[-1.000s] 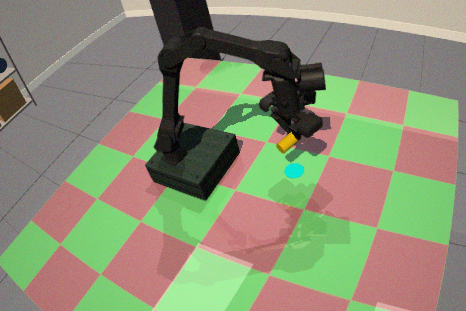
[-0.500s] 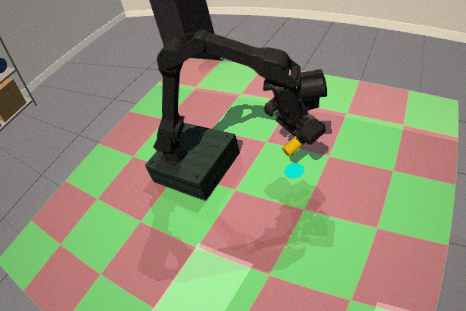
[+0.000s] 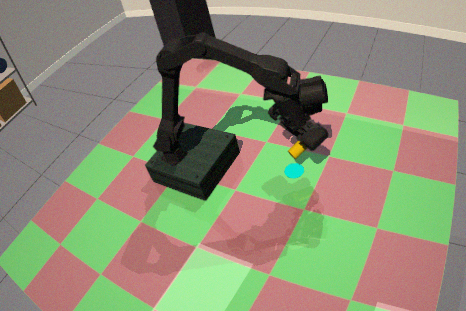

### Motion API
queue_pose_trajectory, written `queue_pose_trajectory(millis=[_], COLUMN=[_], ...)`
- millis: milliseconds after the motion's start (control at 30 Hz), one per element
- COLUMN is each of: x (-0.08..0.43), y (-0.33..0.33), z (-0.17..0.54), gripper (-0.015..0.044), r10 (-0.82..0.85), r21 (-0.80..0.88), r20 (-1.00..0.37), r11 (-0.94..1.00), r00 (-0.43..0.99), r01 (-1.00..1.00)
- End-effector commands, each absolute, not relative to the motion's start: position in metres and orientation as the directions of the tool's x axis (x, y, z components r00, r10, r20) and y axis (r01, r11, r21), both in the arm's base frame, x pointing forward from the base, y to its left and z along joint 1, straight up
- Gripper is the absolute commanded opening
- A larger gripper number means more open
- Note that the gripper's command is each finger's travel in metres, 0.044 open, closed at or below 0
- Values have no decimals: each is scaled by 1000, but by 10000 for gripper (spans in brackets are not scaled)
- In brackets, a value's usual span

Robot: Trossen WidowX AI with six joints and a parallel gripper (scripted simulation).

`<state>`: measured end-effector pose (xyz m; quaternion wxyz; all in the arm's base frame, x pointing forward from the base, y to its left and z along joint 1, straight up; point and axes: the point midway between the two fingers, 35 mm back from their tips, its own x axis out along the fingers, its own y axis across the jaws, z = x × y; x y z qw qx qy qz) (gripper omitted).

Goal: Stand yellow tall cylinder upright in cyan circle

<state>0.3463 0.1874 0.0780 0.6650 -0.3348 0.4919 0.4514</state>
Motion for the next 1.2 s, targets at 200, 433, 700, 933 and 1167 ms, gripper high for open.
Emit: queue_pose_trajectory(millis=[200, 433, 700, 933, 1167], x=[352, 356, 361, 365, 368], y=[190, 191, 192, 192, 193], z=[72, 69, 66, 63, 62], gripper=[105, 105, 105, 105, 105], r10=[339, 381, 428, 468, 506], r21=[15, 23, 32, 40, 48], r20=[-932, -913, -888, -864, -838], r11=[395, 409, 423, 433, 441], r00=[130, 148, 169, 187, 204], r01=[-919, -912, -906, -900, -896])
